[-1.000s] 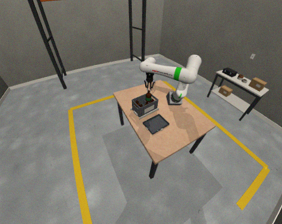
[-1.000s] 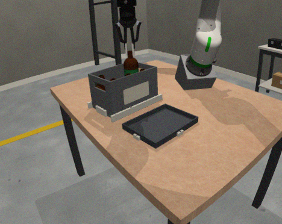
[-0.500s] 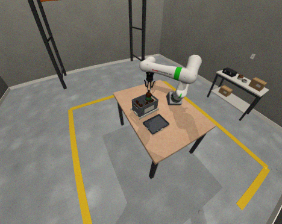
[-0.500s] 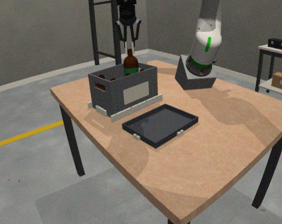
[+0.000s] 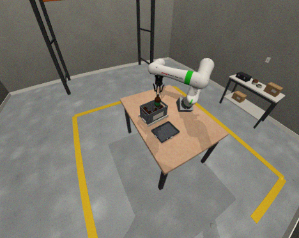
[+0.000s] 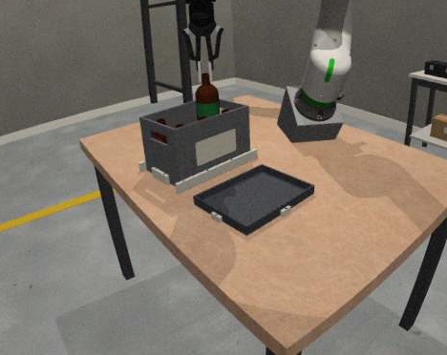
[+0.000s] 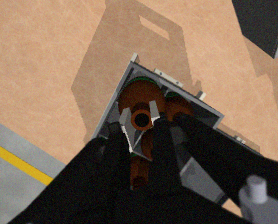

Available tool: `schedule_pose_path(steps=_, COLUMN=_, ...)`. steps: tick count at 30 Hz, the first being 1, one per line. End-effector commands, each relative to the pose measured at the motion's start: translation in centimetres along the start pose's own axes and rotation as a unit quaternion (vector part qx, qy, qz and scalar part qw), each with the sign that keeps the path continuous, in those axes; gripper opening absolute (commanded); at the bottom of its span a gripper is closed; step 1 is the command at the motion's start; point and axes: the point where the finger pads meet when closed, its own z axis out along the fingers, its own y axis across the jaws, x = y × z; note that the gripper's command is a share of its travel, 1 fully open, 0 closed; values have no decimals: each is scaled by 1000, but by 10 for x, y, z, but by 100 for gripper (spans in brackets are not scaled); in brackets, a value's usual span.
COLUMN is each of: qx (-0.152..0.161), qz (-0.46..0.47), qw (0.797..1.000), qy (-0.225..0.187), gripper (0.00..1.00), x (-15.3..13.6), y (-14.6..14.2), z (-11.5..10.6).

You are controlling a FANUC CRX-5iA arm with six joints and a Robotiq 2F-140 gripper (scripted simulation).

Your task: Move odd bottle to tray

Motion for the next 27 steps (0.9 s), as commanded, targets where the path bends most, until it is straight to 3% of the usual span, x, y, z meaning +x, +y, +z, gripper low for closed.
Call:
schedule_pose_path(steps=1, qx=1, qz=0, qw=1000, qy=0, gripper=10, x=0, y=0, z=-4)
schedule_pose_path(steps=27, qx=1, qz=0, qw=1000, qy=0, gripper=10, x=0, y=0, z=-16)
